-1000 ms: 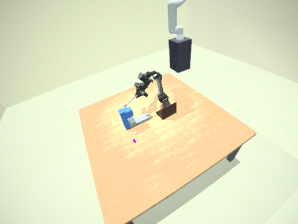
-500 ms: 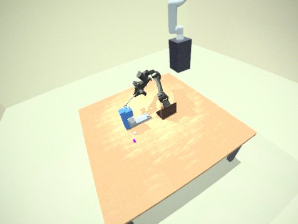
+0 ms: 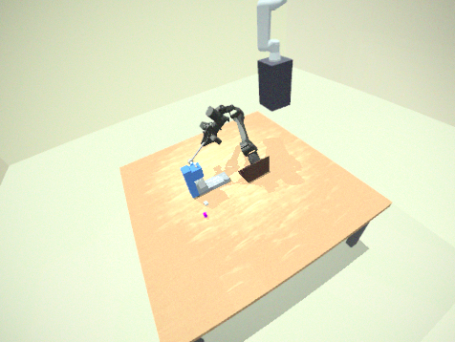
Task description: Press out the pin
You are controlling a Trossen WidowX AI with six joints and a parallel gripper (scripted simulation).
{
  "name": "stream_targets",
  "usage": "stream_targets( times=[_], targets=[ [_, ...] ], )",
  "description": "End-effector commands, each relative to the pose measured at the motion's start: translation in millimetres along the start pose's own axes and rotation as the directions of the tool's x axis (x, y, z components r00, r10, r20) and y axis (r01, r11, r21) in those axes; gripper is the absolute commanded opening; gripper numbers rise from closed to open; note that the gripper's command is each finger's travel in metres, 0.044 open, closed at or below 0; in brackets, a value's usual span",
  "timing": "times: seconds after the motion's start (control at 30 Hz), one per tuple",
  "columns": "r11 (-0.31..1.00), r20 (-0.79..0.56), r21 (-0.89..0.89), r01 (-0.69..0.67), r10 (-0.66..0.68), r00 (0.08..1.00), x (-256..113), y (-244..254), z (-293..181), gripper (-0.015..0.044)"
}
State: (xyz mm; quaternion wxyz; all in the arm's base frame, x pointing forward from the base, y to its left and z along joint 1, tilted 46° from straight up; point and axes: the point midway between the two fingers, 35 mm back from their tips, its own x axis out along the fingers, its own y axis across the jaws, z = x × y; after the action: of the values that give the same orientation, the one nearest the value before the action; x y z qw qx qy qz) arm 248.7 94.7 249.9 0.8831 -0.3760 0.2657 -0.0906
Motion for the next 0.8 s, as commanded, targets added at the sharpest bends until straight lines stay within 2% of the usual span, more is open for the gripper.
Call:
stream_targets(
  times=[0.0, 0.77],
  targets=[
    [1.000, 0.002, 0.006, 0.004, -0.004, 1.000, 1, 0, 8, 0.0000],
    [1.000, 0.003, 0.007, 0.004, -0.004, 1.000, 7, -1, 42, 0.0000]
  ],
)
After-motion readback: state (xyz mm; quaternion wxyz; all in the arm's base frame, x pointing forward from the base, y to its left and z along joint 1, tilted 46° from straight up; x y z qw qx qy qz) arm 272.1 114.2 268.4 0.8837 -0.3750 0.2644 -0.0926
